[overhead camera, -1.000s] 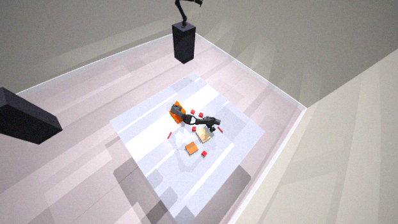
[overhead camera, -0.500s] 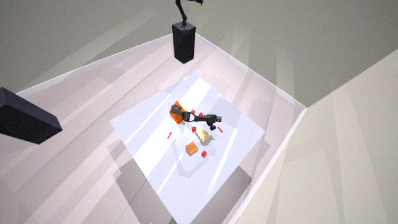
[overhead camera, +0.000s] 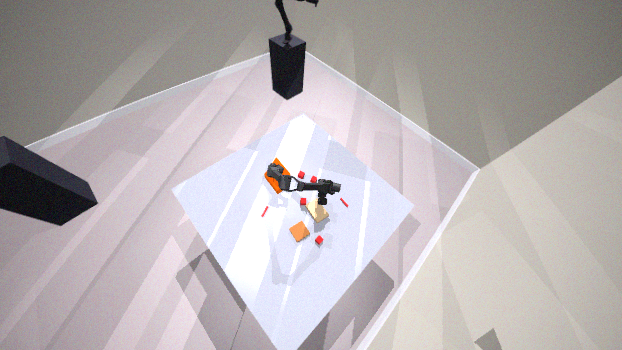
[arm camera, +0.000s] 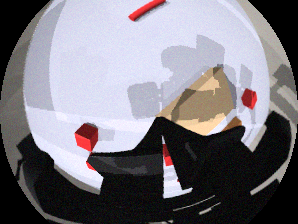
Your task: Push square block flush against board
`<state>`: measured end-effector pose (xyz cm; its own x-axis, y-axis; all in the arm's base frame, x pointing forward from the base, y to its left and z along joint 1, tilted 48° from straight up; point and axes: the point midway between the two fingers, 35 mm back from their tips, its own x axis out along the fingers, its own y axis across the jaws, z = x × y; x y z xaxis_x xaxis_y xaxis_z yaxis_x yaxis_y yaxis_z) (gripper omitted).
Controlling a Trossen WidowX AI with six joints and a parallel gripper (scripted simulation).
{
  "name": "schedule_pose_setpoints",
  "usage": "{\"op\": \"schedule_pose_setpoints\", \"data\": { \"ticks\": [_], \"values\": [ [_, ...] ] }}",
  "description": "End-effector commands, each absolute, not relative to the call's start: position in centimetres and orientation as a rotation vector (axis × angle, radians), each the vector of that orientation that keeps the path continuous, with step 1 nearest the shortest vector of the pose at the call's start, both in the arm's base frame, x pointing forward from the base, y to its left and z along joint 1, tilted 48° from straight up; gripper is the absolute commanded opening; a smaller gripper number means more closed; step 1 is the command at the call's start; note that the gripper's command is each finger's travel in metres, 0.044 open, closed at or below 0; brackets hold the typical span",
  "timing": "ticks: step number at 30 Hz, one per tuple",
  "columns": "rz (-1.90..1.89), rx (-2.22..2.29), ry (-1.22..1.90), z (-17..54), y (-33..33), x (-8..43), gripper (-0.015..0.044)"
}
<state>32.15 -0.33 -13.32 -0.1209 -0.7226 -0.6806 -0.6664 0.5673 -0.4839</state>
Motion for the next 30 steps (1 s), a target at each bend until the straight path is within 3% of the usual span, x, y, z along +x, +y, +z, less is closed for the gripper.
{"op": "schedule_pose_setpoints", "data": {
  "ticks": [1,23,30],
  "values": [
    [-0.211,-1.031,1.791,-12.4,-0.9,31.4,0.0],
    [-0.821,-0.482,1.514,-8.9,-3.7,26.7,0.0],
    [-0.858,-0.444,1.49,-8.6,-3.8,26.4,0.0]
  ]
}}
